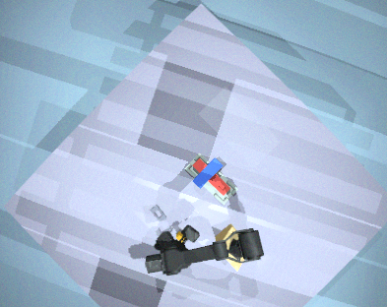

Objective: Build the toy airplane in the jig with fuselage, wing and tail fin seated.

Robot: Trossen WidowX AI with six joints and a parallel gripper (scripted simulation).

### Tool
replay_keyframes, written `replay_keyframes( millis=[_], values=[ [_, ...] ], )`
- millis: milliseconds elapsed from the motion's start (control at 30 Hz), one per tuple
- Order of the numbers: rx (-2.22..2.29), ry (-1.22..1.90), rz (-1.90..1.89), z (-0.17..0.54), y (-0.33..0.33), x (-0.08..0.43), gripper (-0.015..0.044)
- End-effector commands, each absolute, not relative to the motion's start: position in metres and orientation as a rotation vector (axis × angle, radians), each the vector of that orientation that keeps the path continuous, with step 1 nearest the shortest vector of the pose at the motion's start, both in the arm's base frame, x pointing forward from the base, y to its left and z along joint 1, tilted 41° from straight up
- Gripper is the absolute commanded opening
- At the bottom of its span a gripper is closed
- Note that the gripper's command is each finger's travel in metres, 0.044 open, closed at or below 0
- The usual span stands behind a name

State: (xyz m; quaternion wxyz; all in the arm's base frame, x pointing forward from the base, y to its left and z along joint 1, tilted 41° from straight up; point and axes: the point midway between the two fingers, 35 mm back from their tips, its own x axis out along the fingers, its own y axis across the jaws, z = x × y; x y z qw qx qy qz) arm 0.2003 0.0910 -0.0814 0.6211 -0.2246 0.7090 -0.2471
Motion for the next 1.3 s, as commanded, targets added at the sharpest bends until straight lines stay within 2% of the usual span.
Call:
replay_keyframes(
  millis=[0,1033,1267],
  values=[
    [-0.53,1.634,-0.57,-0.087,0.085,0.198,0.044],
    [-0.532,1.633,-0.572,-0.123,0.054,0.192,0.044],
    [-0.532,1.633,-0.572,-0.123,0.054,0.192,0.0256]
  ],
)
